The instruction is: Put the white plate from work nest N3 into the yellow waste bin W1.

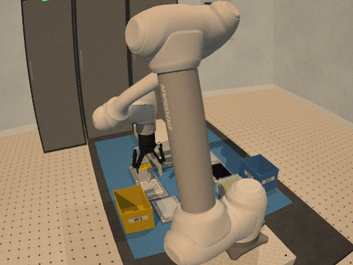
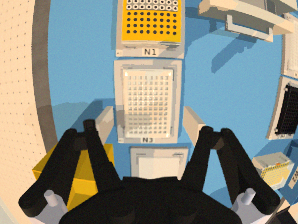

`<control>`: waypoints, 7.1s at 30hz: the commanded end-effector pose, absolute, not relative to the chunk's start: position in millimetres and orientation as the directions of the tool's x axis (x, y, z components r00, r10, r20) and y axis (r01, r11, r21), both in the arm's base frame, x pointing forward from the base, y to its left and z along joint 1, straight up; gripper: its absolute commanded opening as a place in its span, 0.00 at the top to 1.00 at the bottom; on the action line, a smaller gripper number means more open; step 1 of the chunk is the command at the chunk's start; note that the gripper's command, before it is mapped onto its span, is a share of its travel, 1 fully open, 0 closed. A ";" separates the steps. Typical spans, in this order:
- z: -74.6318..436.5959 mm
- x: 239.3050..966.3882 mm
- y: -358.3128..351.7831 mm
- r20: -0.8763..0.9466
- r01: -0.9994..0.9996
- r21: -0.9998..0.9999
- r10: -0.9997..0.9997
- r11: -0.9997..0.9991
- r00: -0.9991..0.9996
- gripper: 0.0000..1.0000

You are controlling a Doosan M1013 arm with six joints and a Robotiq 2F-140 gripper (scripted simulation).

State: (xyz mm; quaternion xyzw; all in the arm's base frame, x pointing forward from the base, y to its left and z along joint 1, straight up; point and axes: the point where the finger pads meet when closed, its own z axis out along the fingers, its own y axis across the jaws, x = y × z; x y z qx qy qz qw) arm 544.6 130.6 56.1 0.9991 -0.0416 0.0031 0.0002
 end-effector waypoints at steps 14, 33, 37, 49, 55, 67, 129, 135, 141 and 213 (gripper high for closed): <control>30.8 540.8 131.4 -0.001 -0.085 0.004 -0.085 -0.996 0.996 0.30; 8.1 540.8 131.3 -0.001 -0.085 0.004 -0.085 -0.996 0.996 0.30; 4.1 540.8 131.3 -0.001 -0.085 0.004 -0.085 -0.996 0.996 0.30; 4.1 540.8 131.3 -0.001 -0.085 0.004 -0.085 -0.996 0.996 0.30; 4.1 540.8 131.3 -0.001 -0.085 0.004 -0.085 -0.996 0.996 0.30; 4.1 540.8 131.3 -0.001 -0.085 0.004 -0.085 -0.996 0.996 0.30; -15.9 540.8 131.2 -0.001 -0.085 0.004 -0.085 -0.996 0.996 0.30; -15.9 540.8 131.2 -0.001 -0.085 0.004 -0.085 -0.996 0.996 0.30; -15.9 540.8 131.2 -0.001 -0.085 0.004 -0.085 -0.996 0.996 0.30; -15.9 540.8 131.2 -0.001 -0.085 0.004 -0.085 -0.996 0.996 0.38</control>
